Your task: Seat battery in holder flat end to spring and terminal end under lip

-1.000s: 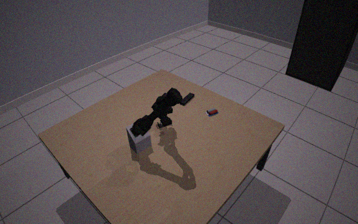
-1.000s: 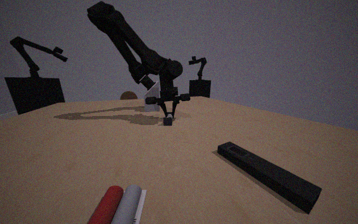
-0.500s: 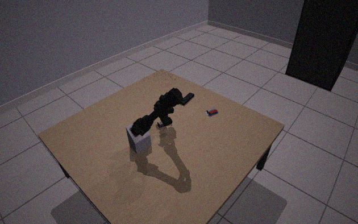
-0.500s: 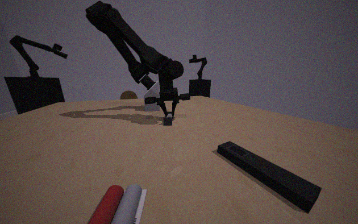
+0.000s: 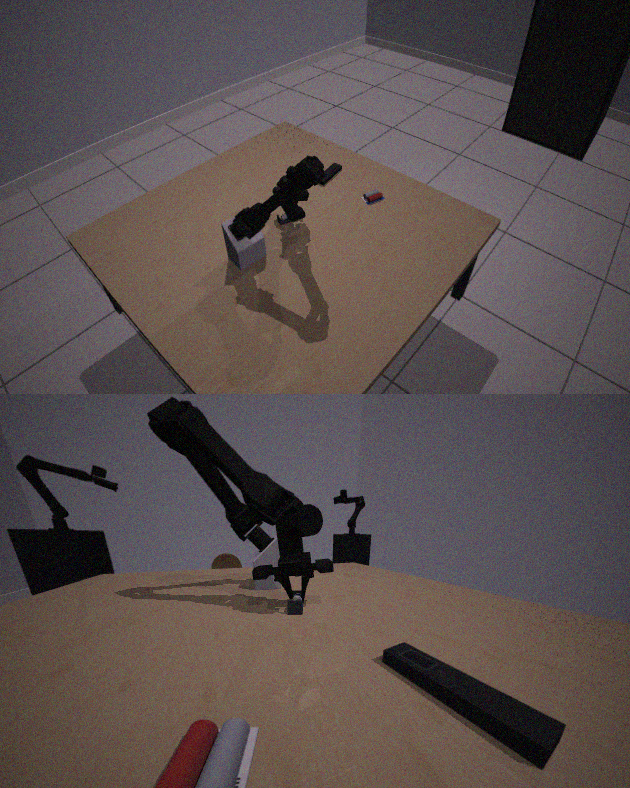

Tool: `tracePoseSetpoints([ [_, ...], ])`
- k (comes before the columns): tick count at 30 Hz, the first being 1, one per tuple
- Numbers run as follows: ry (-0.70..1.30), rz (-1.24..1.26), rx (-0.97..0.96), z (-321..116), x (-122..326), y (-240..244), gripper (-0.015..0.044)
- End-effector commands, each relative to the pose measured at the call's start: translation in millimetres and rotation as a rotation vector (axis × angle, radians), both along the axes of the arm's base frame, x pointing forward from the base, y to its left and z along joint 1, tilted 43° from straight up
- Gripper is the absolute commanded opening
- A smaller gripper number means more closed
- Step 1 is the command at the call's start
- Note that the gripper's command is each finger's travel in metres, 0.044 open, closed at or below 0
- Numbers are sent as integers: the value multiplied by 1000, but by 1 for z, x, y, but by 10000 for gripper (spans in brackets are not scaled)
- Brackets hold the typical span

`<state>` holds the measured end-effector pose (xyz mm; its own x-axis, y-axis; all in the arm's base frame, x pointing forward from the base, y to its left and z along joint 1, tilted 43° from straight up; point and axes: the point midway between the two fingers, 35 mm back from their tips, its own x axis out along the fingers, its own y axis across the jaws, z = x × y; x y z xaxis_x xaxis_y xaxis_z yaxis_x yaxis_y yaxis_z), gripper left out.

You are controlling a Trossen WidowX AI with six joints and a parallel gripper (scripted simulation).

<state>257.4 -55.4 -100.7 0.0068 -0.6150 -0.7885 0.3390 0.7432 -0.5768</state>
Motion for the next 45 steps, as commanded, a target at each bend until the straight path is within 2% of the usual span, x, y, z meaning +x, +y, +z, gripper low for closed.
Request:
tracePoseSetpoints([
  [1, 39, -23, 15, -2, -5, -2, 77],
  [45, 85, -69, 41, 3, 12, -8, 77],
])
